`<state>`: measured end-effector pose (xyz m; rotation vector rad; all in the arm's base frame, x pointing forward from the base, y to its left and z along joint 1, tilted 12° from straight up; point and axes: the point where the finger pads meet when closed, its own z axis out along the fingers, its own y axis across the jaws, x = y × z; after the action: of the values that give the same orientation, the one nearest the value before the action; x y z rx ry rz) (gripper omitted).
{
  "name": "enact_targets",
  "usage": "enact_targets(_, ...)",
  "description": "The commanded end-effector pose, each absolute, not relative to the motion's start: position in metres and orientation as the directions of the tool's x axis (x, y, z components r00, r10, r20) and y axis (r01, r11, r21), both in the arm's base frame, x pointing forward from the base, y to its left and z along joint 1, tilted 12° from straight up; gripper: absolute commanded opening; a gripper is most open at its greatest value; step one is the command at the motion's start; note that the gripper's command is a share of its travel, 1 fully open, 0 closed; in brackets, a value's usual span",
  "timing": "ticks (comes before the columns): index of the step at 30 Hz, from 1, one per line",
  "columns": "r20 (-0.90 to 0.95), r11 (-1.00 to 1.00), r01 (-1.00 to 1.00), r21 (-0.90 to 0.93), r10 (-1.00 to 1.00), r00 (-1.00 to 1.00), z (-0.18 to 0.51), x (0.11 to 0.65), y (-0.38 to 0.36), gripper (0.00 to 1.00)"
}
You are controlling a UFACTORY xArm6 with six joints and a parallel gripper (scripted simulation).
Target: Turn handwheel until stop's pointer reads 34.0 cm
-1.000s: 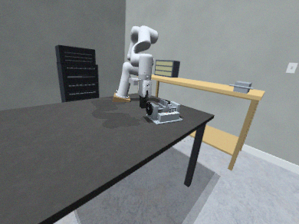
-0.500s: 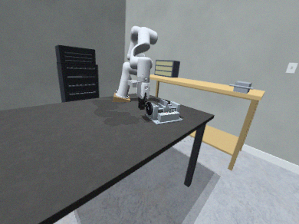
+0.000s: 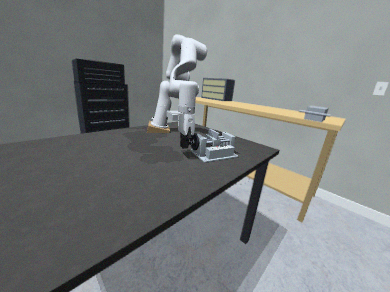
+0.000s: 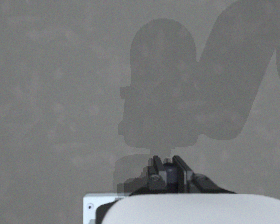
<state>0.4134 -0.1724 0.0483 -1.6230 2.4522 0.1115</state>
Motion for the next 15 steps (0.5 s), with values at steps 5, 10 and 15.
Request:
enact_targets(5, -0.206, 0.395, -0.917, -0.049, -0.903, -0.378, 0.039, 0.428, -0.177, 0.06)
enact_targets(10, -0.206, 0.395, -0.917, -0.049, -0.903, -0.378, 0.038, 0.435, -0.179, 0.06)
enact_targets(15, -0.206, 0.395, -0.917, -0.049, -0.903, -0.378, 0.039, 0.442, -0.182, 0.06)
